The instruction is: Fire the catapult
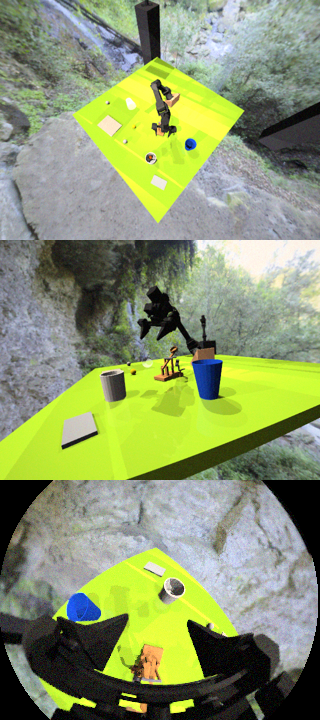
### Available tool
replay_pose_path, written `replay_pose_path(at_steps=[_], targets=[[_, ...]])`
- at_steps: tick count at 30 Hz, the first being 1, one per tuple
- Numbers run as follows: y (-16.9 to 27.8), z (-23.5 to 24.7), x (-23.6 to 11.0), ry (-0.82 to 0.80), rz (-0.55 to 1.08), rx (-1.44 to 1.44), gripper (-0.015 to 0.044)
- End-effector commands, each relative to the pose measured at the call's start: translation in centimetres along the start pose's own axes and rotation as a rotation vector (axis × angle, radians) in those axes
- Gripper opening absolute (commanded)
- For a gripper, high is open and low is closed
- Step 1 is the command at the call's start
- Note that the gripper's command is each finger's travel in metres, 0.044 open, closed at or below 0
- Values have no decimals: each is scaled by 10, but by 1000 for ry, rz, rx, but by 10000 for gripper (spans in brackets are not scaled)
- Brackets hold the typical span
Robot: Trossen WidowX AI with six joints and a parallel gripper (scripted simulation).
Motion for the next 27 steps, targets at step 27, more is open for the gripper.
replay_pose_path(at_steps=[27], targets=[[-33, -60, 2, -8, -134, 364, 440]])
Point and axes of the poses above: the point midway between the two fingers, 35 mm back from their tips, its own x axis out along the fingers, its own z axis across the jaws, y = z × x, the point moved 10 cm from there along -x, back along the fingers, and after that the axes turned 11 degrees about x, right-handed, at the moved point
